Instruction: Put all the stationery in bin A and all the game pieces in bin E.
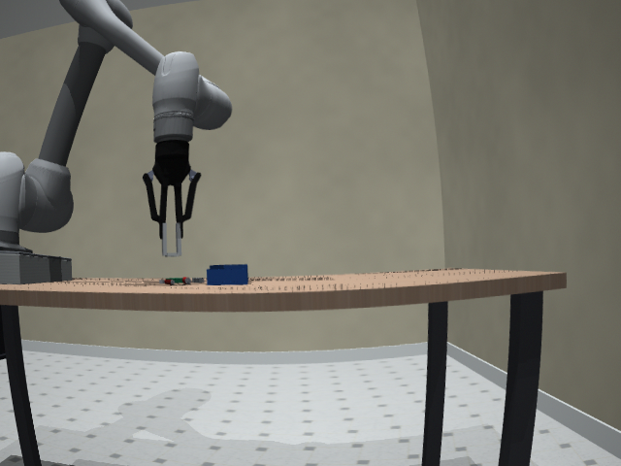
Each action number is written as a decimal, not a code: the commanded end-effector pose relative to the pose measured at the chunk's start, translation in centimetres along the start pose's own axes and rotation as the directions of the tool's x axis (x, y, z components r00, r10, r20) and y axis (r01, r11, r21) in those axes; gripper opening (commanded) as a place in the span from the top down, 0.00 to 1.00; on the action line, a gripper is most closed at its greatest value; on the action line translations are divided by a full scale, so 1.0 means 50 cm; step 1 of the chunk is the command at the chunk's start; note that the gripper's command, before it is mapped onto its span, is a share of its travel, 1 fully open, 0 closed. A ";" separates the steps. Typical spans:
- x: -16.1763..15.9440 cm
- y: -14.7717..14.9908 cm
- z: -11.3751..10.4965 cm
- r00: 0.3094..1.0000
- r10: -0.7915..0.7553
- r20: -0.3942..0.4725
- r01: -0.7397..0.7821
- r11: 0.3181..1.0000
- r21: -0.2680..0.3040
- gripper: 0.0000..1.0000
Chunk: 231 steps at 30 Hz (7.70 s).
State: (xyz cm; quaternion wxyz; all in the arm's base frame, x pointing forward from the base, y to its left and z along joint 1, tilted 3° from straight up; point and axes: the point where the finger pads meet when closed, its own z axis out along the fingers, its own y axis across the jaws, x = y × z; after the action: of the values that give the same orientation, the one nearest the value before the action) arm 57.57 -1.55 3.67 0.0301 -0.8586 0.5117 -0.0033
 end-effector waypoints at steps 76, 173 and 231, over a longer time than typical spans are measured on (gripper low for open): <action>-0.042 -0.233 0.089 0.962 0.272 0.000 -0.272 0.962 0.000 0.87; -0.343 -0.066 -0.020 0.594 -0.804 -0.004 0.804 0.594 -0.011 0.67; -0.342 -0.067 0.096 0.480 -0.878 0.000 0.878 0.480 0.000 0.67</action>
State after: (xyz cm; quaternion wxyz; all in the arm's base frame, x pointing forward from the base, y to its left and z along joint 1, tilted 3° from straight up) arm 52.51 15.25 -0.23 0.0242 -0.9995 0.0022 -0.0180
